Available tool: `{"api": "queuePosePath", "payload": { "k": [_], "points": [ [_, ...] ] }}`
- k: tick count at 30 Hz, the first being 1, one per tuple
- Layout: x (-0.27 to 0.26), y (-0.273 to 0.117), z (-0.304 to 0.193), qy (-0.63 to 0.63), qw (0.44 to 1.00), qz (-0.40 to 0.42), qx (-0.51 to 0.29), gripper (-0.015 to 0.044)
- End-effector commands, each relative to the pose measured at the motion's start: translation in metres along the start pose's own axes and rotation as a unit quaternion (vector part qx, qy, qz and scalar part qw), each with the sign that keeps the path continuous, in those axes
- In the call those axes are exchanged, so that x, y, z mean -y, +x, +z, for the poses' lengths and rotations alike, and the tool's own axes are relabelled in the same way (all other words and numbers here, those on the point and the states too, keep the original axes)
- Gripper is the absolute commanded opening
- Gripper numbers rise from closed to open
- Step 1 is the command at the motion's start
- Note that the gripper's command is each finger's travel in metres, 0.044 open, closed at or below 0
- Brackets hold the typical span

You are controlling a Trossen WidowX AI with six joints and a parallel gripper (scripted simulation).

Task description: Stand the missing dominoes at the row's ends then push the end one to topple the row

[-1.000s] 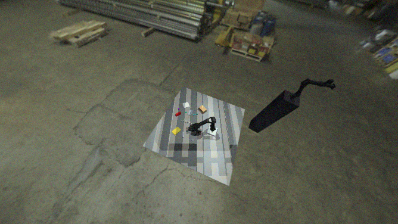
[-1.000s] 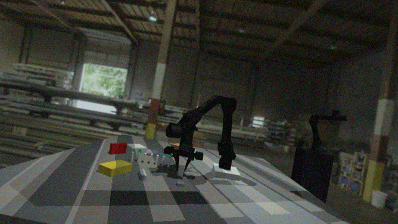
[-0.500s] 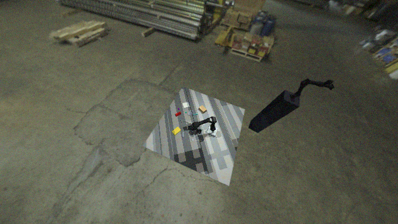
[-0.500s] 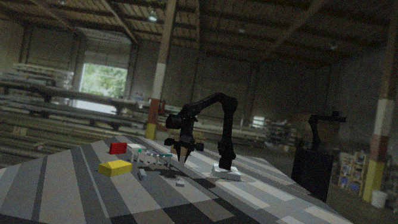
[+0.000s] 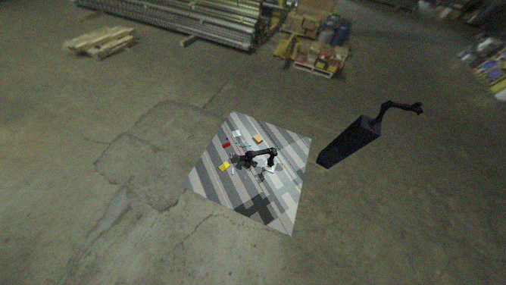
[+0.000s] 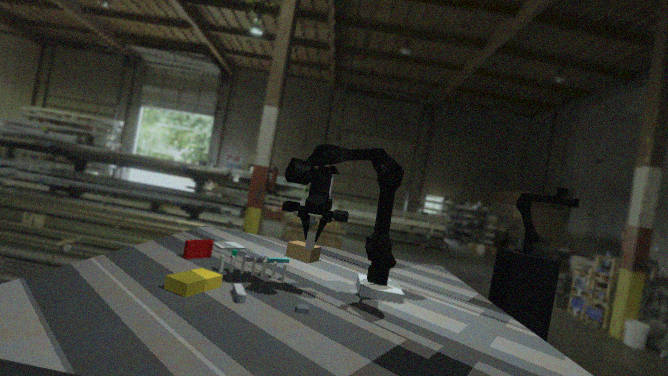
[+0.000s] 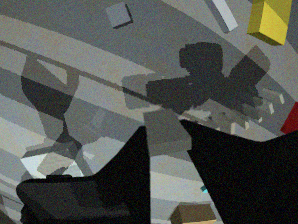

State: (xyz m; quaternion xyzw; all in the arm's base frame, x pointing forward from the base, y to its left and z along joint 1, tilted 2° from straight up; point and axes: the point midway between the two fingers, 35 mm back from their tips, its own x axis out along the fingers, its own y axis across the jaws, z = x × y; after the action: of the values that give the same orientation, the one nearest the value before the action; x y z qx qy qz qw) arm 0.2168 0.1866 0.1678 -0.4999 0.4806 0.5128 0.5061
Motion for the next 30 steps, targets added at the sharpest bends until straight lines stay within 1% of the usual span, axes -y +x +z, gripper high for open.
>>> {"api": "queuePosePath", "payload": {
  "k": [1,4,6,8,9,10,11,30],
  "points": [
    [0.017,-0.004,-0.024,0.178,0.984,-0.002,0.0,0.0107],
    [0.031,-0.004,-0.051,0.365,0.931,-0.002,0.0,0.0107],
    [0.04,-0.004,-0.07,0.482,0.876,-0.003,-0.001,0.0107],
    [0.046,-0.004,-0.089,0.591,0.807,-0.003,-0.001,0.0107],
    [0.049,-0.004,-0.096,0.631,0.776,-0.003,-0.001,0.0107],
    [0.05,-0.004,-0.101,0.655,0.756,-0.003,-0.001,0.0107],
    [0.05,-0.004,-0.102,0.662,0.749,-0.003,-0.001,0.0107],
    [0.05,-0.003,-0.102,0.662,0.749,-0.003,-0.001,0.0107]
  ]
}}
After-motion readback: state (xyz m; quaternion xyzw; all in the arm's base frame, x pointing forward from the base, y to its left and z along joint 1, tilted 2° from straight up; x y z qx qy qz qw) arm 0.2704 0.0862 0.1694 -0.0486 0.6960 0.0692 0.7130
